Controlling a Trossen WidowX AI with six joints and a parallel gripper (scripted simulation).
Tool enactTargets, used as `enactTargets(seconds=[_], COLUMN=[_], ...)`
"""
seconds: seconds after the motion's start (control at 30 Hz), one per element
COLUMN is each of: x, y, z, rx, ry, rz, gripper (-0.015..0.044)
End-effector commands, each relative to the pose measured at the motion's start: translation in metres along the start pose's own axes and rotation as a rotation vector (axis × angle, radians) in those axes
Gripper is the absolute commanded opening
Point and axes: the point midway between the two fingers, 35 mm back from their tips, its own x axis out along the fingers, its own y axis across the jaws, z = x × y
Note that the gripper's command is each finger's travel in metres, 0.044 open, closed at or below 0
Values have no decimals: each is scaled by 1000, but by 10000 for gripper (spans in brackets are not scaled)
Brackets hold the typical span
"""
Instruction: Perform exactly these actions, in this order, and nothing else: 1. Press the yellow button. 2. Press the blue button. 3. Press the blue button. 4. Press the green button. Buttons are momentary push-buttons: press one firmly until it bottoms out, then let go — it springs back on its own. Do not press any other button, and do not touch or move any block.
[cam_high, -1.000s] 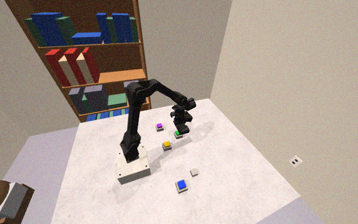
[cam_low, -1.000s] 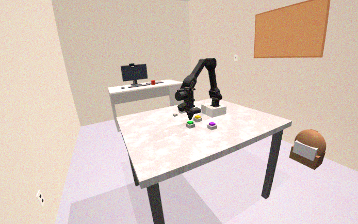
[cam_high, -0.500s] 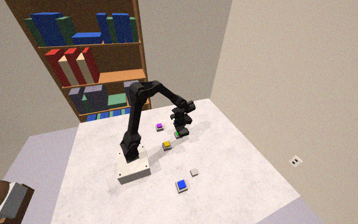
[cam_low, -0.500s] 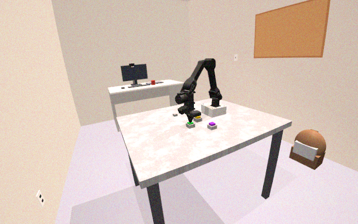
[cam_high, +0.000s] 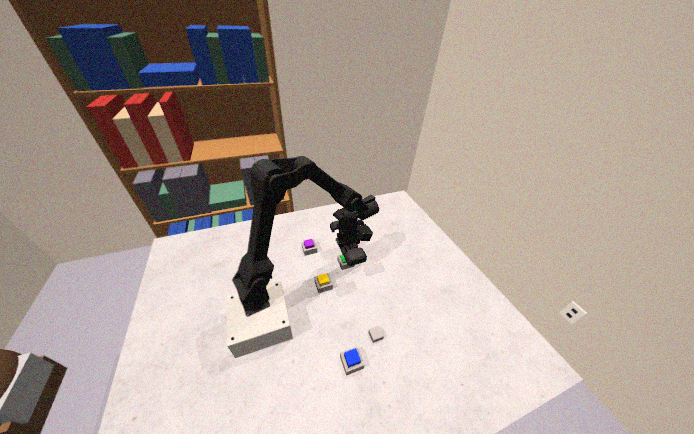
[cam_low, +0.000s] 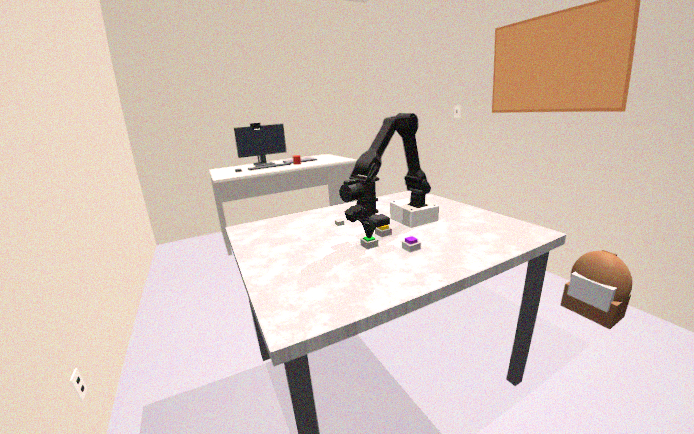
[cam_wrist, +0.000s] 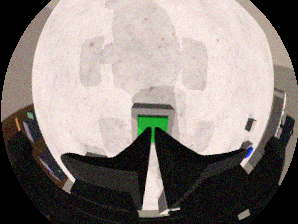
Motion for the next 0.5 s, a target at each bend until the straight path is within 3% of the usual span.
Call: enactTargets(seconds=[0.0, 0.2, 0.47], x=[-17, -34, -85], y=[0, 0, 83], z=[0, 0, -50], rx=[3, 6, 6], ry=[1, 1, 5], rz=[1, 2, 9], gripper=[20, 20, 230])
